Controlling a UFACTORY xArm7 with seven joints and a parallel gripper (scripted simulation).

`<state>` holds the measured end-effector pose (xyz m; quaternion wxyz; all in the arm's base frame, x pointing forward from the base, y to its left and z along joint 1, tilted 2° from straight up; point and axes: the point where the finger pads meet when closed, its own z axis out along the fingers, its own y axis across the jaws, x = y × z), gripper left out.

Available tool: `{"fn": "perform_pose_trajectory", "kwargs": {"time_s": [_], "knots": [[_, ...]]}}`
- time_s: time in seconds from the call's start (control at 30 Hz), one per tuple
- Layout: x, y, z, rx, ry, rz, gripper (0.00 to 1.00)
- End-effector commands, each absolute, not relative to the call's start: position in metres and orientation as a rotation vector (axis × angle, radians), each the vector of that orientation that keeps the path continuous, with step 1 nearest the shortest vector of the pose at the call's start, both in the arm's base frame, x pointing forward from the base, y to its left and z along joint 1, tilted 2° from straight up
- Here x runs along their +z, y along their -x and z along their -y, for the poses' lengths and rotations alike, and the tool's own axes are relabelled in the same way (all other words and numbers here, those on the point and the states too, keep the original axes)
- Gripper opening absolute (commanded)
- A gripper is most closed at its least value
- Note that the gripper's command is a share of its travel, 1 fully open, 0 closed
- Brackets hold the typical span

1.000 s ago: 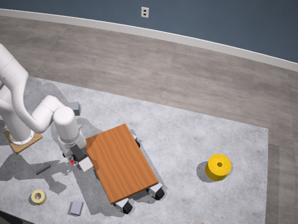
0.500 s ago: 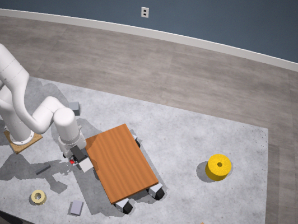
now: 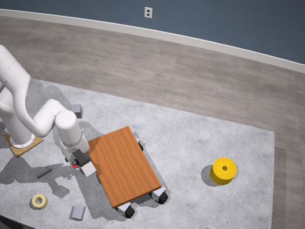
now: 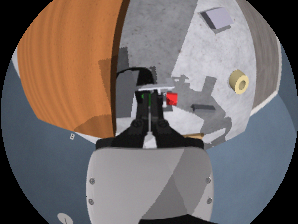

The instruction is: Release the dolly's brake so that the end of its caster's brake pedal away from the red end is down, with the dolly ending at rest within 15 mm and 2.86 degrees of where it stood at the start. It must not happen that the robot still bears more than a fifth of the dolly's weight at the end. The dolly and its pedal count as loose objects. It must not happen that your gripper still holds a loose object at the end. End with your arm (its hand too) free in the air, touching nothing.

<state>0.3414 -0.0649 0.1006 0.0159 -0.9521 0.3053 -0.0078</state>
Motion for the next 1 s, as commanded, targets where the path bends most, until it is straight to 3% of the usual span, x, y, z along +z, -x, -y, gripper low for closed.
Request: {"fn": "perform_pose_trajectory", "kwargs": {"time_s": [0.0,0.97], "knots": [[0.098,-0.339,0.065,-0.013,2.962,-0.950,0.00],[0.110,-0.339,0.065,-0.013,2.962,-0.950,0.00]]}}
